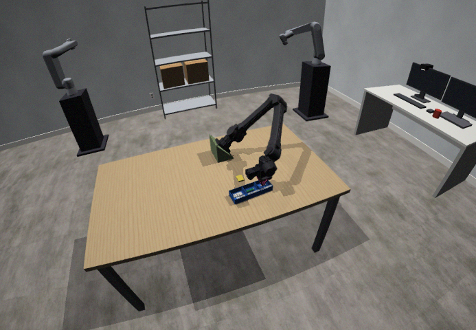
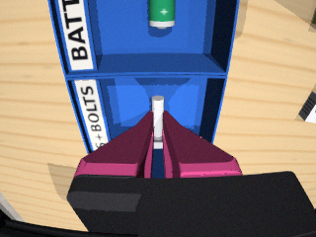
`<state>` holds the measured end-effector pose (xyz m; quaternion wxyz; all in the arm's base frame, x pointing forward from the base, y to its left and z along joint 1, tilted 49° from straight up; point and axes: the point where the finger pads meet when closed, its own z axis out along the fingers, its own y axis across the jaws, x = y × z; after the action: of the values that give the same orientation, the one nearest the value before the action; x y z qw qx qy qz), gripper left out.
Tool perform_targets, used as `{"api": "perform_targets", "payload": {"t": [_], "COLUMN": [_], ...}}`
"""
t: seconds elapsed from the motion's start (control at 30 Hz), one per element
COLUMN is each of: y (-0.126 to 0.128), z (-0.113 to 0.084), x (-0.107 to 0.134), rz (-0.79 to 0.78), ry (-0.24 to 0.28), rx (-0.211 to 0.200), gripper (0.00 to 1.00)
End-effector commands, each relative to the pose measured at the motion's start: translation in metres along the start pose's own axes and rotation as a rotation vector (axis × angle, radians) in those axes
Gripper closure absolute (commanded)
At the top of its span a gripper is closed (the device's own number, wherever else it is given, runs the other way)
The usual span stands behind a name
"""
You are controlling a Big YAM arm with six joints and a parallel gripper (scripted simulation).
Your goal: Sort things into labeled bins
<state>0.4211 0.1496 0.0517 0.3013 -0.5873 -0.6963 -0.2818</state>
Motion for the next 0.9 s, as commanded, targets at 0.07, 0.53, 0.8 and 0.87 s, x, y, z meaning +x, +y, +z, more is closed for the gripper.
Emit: {"api": "perform_targets", "payload": {"t": [0.07,0.53,0.8,0.87], "y": [0.005,0.01,0.018,0.019], "z": [-0.001,-0.008,-0.017,-0.027], "x": [0.006,0.004,0.011,0.007], "rz": [-0.015,-0.015,-0.042,-0.031], "ry": [-0.004,-0.005,-0.008,-0.009], "rx": [-0.017,-0.027,-0.048,-0.057], "gripper": [1.0,0.71,0.71,0.71]}}
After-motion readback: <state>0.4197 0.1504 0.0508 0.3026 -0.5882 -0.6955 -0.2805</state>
